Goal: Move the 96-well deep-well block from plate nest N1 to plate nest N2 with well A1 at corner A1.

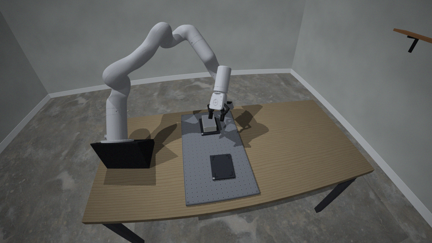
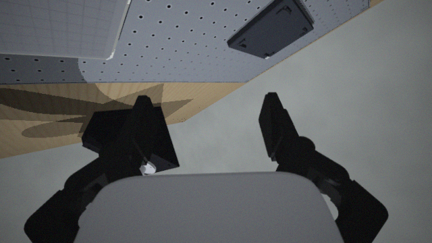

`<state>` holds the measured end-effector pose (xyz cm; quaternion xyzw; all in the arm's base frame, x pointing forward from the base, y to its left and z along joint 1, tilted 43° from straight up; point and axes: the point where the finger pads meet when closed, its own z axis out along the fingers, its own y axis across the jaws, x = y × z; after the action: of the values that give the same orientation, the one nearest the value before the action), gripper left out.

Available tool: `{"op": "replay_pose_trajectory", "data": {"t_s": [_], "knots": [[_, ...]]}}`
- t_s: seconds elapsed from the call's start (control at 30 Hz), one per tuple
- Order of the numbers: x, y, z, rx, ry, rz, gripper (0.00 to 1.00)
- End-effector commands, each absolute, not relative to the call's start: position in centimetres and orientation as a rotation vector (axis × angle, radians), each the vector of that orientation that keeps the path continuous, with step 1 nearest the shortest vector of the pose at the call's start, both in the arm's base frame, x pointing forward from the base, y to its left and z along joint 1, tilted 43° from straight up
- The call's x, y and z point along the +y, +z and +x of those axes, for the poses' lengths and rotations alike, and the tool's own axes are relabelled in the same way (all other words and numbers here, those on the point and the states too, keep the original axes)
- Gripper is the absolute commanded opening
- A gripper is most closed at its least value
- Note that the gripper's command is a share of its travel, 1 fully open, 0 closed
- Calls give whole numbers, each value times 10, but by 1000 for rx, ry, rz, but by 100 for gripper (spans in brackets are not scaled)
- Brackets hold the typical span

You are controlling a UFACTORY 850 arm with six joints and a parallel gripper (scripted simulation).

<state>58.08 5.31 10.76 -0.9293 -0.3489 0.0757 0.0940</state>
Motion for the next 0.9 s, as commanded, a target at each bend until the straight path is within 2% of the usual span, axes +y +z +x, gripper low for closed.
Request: {"op": "replay_pose_trajectory", "data": {"t_s": [0.0,0.87], "knots": [[65,110,570,-1138,166,-2617,100],[117,128,544,-1509,-246,-2131,100]]}}
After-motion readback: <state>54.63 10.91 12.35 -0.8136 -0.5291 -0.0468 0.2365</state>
